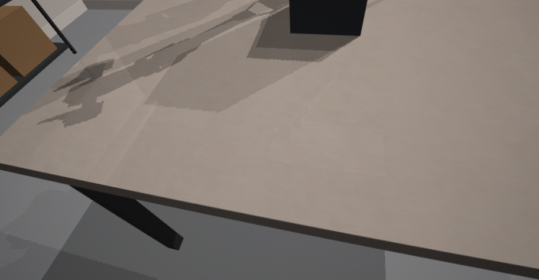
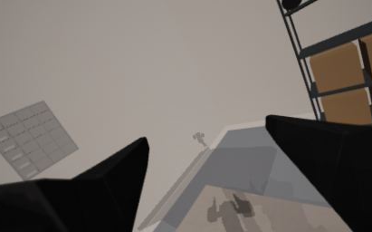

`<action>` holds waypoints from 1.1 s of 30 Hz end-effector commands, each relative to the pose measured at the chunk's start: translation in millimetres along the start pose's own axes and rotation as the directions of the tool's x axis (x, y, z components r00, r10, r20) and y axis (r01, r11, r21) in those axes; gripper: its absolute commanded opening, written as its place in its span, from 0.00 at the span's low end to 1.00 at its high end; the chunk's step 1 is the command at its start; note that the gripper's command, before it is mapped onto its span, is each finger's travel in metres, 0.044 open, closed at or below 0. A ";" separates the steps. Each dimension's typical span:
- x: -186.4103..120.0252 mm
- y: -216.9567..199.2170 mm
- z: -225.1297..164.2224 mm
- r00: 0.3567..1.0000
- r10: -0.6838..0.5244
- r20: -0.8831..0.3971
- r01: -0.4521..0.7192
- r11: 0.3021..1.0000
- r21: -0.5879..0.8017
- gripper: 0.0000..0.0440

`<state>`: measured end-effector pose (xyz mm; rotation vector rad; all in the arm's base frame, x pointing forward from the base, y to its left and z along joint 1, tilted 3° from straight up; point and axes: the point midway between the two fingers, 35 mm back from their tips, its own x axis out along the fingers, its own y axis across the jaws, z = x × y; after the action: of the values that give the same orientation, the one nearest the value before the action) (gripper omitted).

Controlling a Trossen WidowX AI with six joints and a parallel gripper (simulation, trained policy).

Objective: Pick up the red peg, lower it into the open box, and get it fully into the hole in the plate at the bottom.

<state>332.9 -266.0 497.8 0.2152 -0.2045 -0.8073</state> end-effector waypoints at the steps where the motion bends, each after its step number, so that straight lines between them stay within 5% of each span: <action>1: -14.2 18.2 -11.2 0.997 0.054 -0.056 -0.049 0.995 0.089 0.98; 17: -72.9 77.1 -67.6 0.922 0.245 -0.300 -0.119 0.915 0.385 1.00; 33: -148.8 117.2 -132.6 0.726 0.401 -0.558 -0.023 0.826 0.564 1.00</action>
<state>353.4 -81.5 398.9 0.9144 0.1753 -0.3975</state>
